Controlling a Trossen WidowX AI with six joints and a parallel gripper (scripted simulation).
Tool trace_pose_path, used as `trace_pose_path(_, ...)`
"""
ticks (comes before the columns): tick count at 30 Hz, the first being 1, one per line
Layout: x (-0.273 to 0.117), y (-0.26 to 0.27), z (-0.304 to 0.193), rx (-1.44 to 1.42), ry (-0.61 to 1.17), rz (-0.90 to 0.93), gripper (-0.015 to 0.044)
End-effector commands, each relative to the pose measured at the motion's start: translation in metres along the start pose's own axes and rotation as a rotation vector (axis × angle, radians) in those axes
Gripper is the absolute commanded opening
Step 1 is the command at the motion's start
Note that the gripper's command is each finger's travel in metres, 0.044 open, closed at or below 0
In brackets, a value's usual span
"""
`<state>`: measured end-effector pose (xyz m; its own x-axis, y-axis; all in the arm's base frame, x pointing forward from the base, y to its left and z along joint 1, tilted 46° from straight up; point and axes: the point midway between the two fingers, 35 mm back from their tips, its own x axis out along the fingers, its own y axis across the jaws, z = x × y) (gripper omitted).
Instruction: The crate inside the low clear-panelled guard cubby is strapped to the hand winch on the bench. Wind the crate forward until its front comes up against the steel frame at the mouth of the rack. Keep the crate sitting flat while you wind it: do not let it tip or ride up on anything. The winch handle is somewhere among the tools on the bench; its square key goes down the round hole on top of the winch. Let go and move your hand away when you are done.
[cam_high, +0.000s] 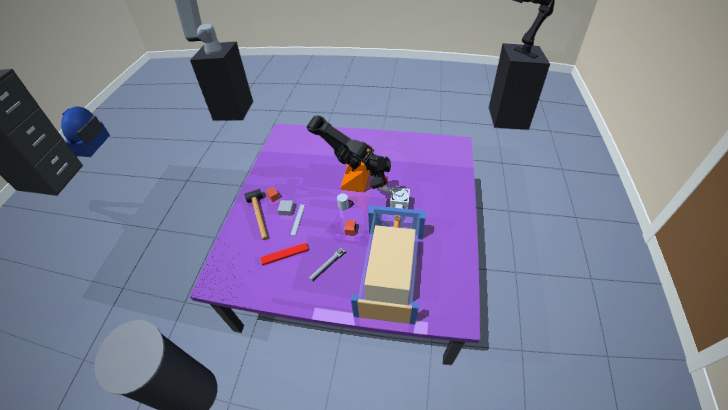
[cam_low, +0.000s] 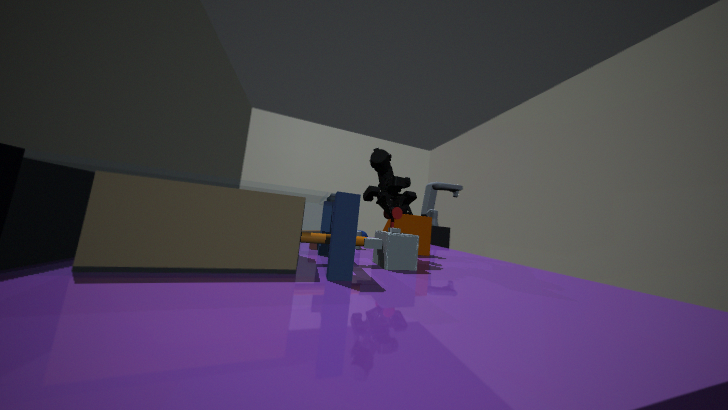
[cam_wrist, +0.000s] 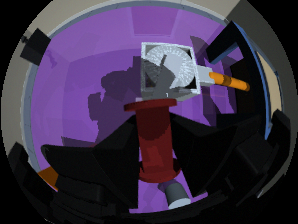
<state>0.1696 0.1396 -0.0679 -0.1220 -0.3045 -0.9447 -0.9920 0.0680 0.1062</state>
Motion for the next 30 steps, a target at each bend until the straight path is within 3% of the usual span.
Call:
trace_pose_path(1,-0.002,-0.026,-0.009,0.031,0.028,-0.057,0.0)
trace_pose_path(30,-0.002,-0.07,-0.006,0.032,0.028,-0.06,0.0)
